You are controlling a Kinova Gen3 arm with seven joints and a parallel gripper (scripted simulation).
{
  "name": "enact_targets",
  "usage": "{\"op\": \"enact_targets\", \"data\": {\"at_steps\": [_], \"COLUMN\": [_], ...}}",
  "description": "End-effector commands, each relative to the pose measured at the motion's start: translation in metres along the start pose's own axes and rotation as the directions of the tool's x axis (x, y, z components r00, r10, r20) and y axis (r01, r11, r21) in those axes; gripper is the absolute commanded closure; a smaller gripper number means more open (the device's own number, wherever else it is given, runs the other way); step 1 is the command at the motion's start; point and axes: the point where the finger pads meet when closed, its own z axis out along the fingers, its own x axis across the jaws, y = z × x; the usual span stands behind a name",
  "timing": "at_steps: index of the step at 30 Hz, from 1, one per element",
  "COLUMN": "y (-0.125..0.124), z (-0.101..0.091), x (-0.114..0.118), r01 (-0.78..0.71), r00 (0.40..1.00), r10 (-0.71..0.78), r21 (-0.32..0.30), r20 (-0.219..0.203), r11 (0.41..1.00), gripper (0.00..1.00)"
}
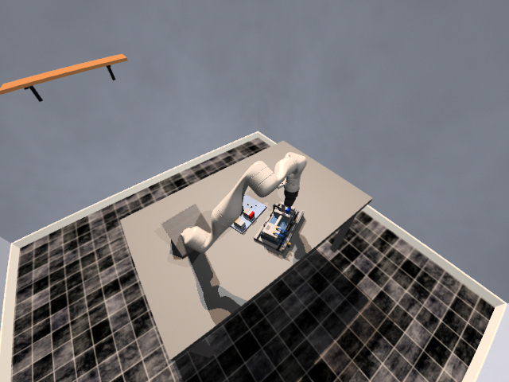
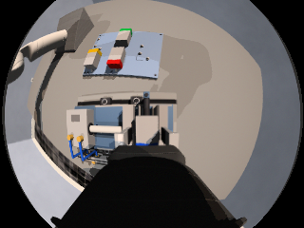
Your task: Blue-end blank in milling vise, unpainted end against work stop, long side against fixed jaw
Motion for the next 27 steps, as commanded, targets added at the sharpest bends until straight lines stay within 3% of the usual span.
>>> {"op": "enact_targets", "data": {"at_steps": [1,27], "y": [-0.0001,-0.0001], "z": [-0.0017,-0.0056], "x": [0.0008,0.0007], "r01": [0.0,0.0], "r00": [1.0,1.0], "r10": [0.0,0.0], "r21": [0.0,0.0], "r20": [-0.003,-0.003], "r11": [1.0,1.0], "gripper": [0.0,0.0]}}
